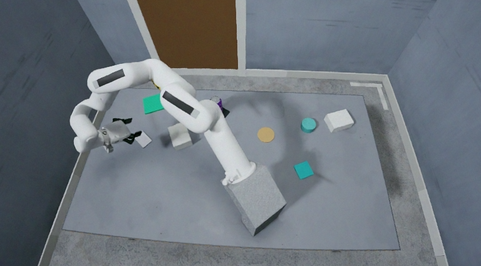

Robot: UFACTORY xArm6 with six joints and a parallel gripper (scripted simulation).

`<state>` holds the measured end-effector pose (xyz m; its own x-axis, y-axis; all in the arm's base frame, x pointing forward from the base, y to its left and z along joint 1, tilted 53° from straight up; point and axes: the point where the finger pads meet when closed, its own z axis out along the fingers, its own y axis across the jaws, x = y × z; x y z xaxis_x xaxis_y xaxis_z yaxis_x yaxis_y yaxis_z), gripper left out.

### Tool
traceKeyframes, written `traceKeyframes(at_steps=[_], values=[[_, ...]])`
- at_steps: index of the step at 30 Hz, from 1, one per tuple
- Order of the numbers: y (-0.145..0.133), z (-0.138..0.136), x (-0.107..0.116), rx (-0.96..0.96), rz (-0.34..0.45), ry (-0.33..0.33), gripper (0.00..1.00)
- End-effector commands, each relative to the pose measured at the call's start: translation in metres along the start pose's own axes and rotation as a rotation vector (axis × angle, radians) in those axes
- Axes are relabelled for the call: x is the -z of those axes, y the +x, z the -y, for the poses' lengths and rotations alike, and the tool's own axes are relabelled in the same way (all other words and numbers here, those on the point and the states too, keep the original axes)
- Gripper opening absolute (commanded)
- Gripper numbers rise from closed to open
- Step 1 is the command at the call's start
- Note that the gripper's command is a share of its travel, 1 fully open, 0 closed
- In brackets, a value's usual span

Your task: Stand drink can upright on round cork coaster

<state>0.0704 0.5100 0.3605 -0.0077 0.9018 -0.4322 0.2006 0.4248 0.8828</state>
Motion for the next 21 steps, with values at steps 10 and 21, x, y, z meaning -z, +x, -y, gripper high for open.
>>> traceKeyframes(at_steps=[10,21], values=[[-0.004,0.0,-0.004,0.013,-0.016,-0.007,1.0],[-0.028,0.011,-0.04,0.124,-0.113,-0.048,1.0]])
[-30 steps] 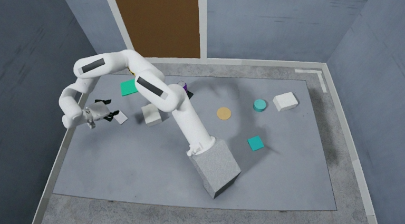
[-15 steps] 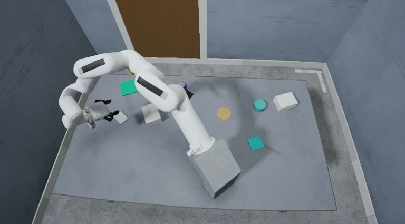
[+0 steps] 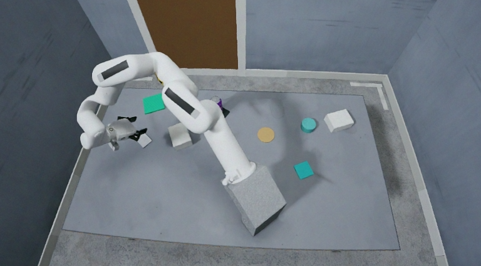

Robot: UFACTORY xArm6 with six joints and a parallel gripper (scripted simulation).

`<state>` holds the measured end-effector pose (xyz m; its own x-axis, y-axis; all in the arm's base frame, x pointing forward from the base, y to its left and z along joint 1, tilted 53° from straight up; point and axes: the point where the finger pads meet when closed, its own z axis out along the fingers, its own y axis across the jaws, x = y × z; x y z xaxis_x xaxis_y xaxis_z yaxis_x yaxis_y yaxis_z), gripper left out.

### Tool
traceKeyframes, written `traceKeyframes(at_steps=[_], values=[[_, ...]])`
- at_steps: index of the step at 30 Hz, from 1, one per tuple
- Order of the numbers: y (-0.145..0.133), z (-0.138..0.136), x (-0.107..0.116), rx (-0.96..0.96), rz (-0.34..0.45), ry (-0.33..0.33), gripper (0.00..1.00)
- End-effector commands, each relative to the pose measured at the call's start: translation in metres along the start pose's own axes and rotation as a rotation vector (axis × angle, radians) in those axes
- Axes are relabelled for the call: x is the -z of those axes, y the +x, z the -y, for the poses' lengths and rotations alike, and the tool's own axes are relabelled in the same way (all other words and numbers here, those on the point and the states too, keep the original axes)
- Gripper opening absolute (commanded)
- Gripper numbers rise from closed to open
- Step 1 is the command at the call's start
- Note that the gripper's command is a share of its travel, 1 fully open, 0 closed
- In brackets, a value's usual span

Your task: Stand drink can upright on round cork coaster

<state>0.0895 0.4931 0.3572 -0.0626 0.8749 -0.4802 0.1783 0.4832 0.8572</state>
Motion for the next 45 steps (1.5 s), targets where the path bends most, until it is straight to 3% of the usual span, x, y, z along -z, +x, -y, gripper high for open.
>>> traceKeyframes(at_steps=[1,7,13,15,16,26,30,32,33,45], values=[[-0.02,0.008,-0.026,0.08,-0.089,-0.036,1.0],[-0.051,0.025,-0.072,0.252,-0.244,-0.098,1.0],[-0.076,0.04,-0.111,0.366,-0.322,-0.128,1.0],[-0.076,0.04,-0.111,0.366,-0.322,-0.128,1.0],[-0.09,0.048,-0.128,0.418,-0.369,-0.151,1.0],[-0.131,0.071,-0.183,0.595,-0.495,-0.209,1.0],[-0.148,0.081,-0.205,0.663,-0.533,-0.225,1.0],[-0.148,0.081,-0.205,0.663,-0.533,-0.225,1.0],[-0.161,0.085,-0.221,0.7,-0.561,-0.242,1.0],[-0.21,0.11,-0.287,0.866,-0.608,-0.262,1.0]])
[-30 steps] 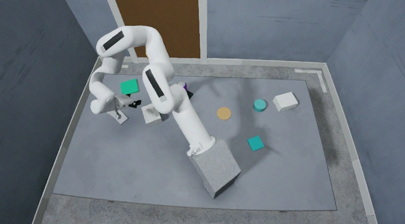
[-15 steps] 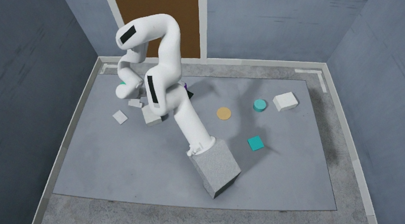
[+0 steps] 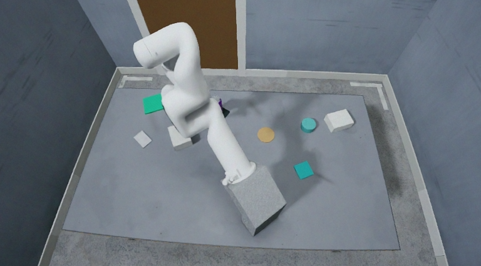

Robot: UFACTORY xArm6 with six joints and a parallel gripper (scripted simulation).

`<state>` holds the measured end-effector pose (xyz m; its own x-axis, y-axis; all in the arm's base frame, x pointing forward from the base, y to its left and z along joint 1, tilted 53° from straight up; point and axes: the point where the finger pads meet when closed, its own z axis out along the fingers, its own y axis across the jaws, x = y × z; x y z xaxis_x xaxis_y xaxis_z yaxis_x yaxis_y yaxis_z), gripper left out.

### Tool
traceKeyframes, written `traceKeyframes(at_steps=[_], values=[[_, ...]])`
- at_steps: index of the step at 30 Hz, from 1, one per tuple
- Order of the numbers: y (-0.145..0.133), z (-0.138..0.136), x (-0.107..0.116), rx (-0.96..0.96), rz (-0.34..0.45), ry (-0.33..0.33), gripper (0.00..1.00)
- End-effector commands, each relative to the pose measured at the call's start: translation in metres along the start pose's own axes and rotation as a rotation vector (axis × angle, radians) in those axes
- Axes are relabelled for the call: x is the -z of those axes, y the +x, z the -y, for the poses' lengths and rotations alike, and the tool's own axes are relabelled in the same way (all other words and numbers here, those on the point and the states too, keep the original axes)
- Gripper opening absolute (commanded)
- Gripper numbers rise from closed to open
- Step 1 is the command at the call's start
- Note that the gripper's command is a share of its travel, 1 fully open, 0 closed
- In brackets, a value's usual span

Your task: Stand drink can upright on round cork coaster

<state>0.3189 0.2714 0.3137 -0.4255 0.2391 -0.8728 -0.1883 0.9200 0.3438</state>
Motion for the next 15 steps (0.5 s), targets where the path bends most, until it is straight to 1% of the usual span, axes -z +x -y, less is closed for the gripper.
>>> traceKeyframes(at_steps=[1,2,4,5,7,12,15], values=[[-0.026,0.038,-0.038,0.114,-0.198,-0.16,1.0],[-0.029,0.044,-0.041,0.124,-0.204,-0.159,1.0],[-0.029,0.044,-0.041,0.124,-0.204,-0.159,1.0],[-0.039,0.059,-0.053,0.151,-0.223,-0.158,1.0],[-0.046,0.067,-0.061,0.165,-0.235,-0.158,1.0],[-0.047,0.068,-0.062,0.199,-0.277,-0.169,1.0],[-0.047,0.068,-0.062,0.218,-0.314,-0.197,1.0]])
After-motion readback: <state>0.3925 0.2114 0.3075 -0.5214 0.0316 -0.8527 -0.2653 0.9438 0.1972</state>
